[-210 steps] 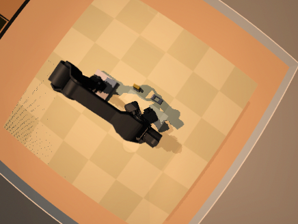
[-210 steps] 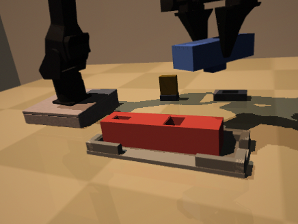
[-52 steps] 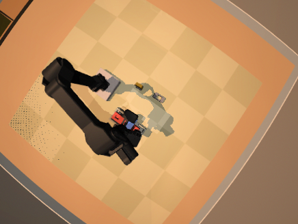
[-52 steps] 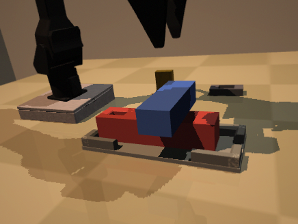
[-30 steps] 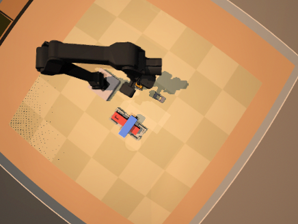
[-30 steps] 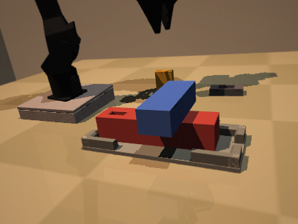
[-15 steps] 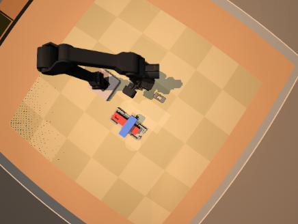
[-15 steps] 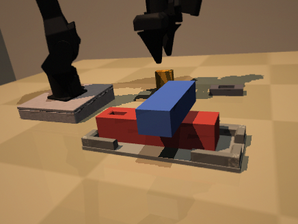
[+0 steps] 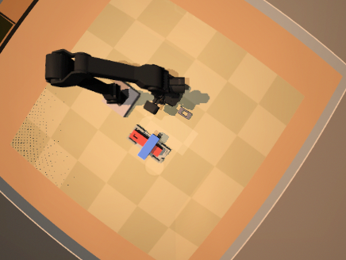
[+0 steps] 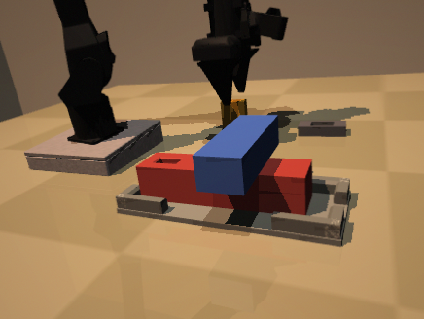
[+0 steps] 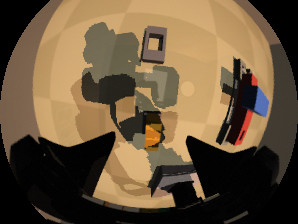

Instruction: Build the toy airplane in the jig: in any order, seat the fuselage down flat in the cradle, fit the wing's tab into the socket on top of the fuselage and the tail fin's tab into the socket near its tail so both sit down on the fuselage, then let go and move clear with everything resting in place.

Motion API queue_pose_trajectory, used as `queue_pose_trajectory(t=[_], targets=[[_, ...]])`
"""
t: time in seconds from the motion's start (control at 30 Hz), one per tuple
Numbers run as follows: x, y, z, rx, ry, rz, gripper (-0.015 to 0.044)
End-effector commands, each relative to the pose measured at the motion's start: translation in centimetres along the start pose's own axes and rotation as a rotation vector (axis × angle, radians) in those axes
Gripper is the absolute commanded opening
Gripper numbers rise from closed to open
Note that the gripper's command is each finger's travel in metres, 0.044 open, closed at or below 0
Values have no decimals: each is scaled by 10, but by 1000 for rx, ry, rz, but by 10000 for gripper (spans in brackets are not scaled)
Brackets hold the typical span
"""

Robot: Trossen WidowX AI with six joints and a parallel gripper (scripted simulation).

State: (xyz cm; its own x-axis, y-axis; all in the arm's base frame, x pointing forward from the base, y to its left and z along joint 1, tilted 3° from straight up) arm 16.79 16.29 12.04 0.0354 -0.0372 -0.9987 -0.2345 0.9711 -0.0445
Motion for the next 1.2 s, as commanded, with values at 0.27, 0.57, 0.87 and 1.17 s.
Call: queue_pose_trajectory(t=[0.27,0.57,0.87,1.17], targets=[[21,0,-1,-4,8,-2,440],[35,-1,-2,-4,8,-3,440],[39,-1,-3,-4,8,-3,309],[39,-1,-3,-4,8,-3,72]])
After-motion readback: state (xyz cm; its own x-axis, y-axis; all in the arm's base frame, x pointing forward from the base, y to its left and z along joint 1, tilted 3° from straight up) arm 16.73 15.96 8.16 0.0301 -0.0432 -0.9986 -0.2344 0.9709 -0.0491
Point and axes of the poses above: the point midway between the two fingers, 35 mm back from their tips, its own x axis out along the fingers, its own y axis across the jaws, z = x × y, the point moved 6 cm from there along -x, back along the fingers, and after that the axes turned 1 degree about x, right-handed, at the moved point
